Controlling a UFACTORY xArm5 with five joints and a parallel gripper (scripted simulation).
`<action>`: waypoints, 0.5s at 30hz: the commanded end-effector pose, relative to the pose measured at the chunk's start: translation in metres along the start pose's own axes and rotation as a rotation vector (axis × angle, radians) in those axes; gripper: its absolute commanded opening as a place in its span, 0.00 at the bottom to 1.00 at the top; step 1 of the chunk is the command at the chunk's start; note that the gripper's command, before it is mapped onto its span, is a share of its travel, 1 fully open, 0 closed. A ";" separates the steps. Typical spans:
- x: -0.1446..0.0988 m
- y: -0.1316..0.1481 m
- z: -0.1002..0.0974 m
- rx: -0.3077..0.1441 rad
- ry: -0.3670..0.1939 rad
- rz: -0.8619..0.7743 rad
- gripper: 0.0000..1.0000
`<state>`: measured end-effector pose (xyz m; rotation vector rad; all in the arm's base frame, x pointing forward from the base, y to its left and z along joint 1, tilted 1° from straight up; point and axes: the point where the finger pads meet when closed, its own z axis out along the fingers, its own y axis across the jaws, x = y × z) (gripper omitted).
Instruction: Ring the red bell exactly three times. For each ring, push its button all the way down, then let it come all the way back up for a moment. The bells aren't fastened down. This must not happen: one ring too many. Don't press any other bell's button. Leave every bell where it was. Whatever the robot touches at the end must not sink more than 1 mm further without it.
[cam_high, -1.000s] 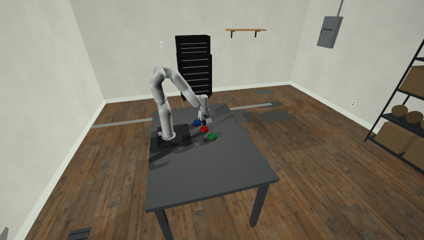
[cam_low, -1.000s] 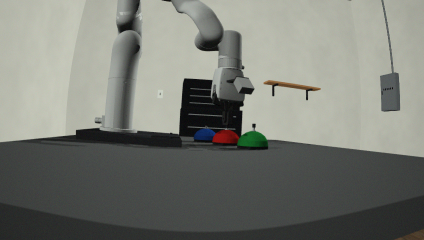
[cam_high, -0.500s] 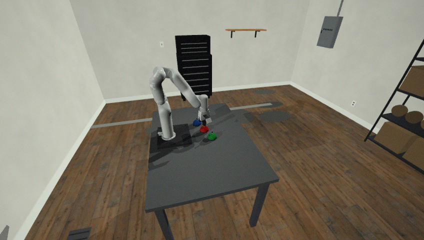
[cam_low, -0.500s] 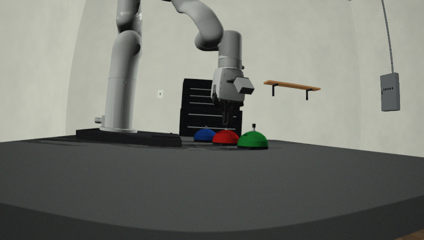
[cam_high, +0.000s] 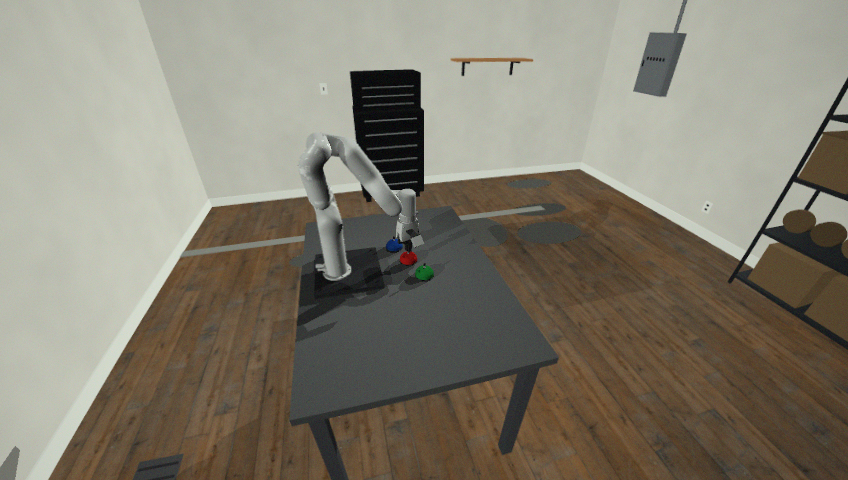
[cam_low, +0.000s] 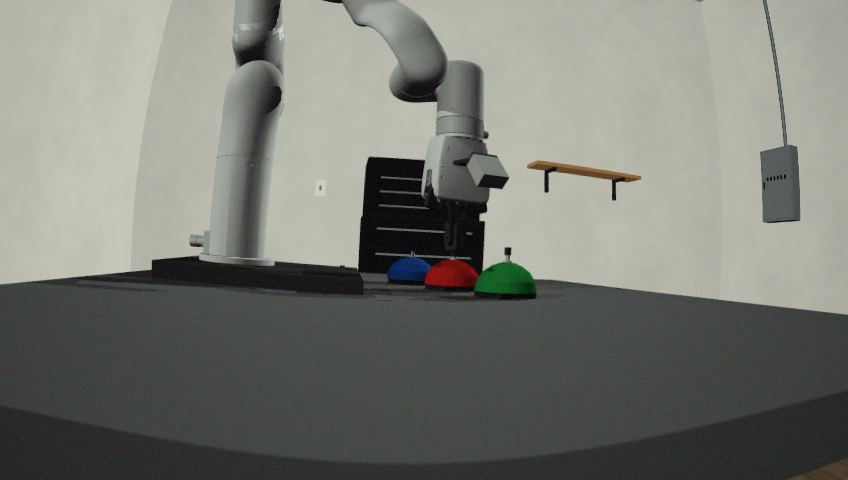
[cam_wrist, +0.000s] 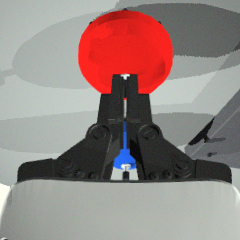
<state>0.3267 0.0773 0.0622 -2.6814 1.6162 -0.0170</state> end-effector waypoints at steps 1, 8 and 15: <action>0.000 0.000 0.000 0.000 0.000 0.000 0.00; 0.000 0.000 -0.001 0.000 0.000 0.000 0.00; 0.000 0.000 -0.003 0.000 0.000 0.000 0.00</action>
